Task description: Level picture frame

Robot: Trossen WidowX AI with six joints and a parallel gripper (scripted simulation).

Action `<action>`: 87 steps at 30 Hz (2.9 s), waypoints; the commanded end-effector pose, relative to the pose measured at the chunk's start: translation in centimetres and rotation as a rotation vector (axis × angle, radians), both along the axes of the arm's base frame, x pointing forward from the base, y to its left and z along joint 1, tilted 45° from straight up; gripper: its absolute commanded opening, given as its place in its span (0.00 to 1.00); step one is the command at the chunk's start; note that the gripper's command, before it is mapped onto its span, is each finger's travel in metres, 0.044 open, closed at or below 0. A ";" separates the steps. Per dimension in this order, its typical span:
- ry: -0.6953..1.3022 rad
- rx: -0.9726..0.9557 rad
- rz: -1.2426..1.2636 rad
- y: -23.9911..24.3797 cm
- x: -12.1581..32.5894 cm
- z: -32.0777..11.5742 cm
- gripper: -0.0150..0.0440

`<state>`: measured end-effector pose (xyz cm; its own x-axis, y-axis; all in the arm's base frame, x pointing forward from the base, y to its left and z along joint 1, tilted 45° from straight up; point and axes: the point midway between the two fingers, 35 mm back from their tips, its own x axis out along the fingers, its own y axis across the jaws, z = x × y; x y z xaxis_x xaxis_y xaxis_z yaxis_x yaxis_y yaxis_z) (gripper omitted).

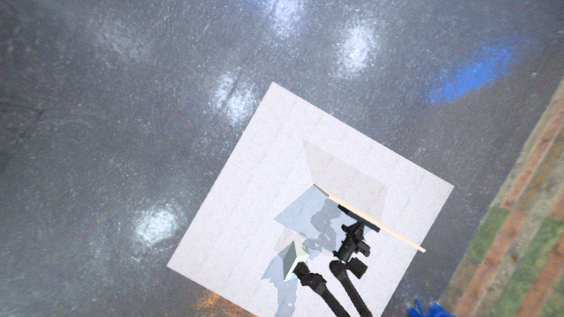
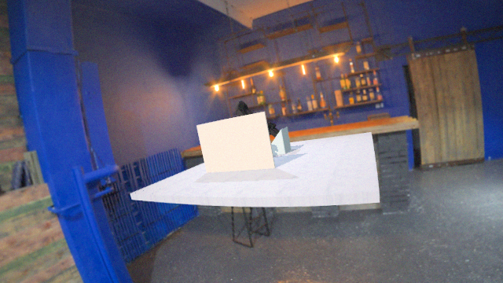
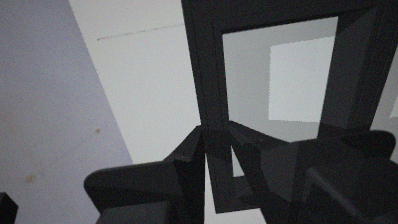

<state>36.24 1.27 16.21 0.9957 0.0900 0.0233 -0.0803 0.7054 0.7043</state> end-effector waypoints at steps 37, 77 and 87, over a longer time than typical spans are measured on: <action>0.047 0.282 0.010 0.5 -10.1 2.1 0.69; 0.036 0.310 0.009 2.2 -12.9 4.3 0.69; 0.036 0.310 0.009 2.2 -12.9 4.3 0.69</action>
